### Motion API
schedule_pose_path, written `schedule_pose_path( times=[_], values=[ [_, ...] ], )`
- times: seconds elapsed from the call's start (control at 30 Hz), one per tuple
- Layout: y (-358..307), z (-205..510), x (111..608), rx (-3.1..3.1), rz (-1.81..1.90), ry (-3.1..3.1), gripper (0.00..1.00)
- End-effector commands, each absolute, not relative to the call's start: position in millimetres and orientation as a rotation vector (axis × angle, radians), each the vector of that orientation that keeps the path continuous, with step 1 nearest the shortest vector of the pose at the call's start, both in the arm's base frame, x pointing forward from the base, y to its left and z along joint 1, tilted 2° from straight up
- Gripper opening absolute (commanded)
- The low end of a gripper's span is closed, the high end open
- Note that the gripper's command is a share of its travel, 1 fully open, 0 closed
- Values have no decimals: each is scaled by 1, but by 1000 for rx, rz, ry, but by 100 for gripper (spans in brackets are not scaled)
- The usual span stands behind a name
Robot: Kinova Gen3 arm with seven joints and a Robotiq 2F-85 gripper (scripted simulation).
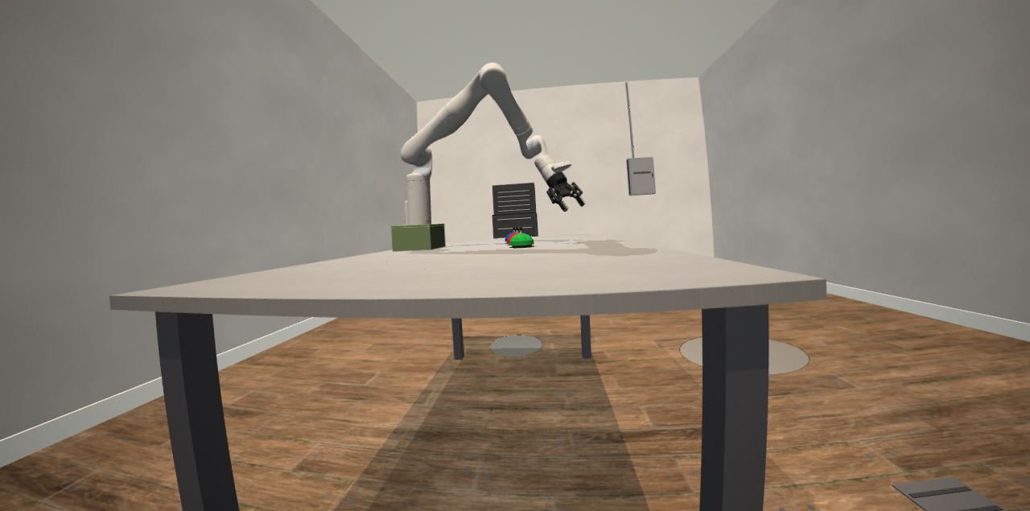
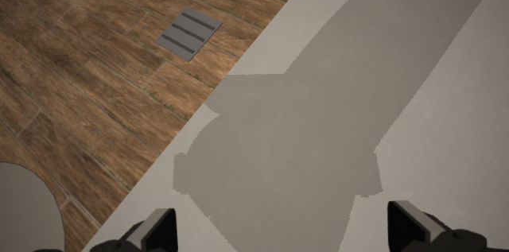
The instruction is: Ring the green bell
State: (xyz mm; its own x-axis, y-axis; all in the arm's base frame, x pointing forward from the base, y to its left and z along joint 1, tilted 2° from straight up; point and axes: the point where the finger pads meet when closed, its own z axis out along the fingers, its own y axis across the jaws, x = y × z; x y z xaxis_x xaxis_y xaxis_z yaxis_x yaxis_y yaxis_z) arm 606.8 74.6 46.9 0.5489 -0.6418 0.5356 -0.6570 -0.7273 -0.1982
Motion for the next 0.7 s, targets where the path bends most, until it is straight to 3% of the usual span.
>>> schedule_pose_path(
  times=[0.0, 0.67],
  values=[
    [66, 50, 608, 2731, 934, -1168, 100],
    [43, 47, 590, 2715, 827, -1263, 100]
  ],
)
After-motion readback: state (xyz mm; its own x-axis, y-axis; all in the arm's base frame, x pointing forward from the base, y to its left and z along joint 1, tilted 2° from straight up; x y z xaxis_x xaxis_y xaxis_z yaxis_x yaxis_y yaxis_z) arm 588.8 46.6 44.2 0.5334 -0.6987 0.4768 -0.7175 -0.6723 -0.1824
